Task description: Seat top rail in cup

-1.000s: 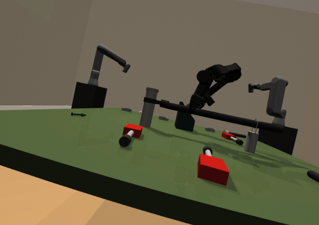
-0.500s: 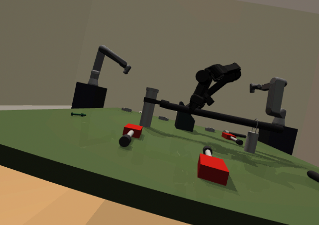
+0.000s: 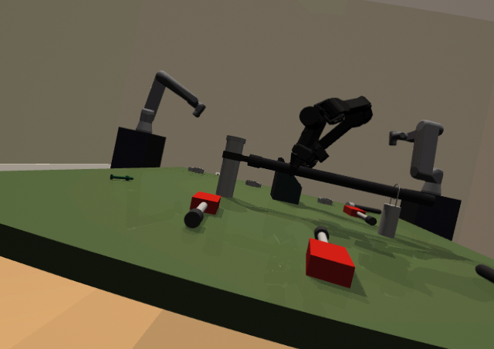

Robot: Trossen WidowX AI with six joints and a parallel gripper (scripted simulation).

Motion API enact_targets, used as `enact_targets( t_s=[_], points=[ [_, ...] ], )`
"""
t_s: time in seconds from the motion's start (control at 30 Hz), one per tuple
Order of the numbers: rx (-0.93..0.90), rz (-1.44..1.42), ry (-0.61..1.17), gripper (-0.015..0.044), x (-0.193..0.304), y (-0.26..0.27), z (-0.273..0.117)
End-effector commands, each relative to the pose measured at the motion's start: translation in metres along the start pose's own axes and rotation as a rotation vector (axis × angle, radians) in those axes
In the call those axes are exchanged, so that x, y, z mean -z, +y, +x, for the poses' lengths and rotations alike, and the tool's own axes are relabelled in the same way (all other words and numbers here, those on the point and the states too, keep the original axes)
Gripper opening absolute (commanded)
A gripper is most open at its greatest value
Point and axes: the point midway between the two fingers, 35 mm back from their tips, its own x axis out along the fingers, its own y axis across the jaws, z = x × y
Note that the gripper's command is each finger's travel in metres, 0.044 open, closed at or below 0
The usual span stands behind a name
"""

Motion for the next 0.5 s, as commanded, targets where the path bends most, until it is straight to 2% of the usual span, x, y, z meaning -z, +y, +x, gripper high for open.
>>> enact_targets(
  t_s=[0.0, 0.47],
  points=[
    [0.002, 0.005, 0.013, 0.0000, 0.0067, 0.0006, -0.0011],
    [0.002, 0.005, 0.013, 0.0000, 0.0131, 0.0002, 0.0003]
  ],
)
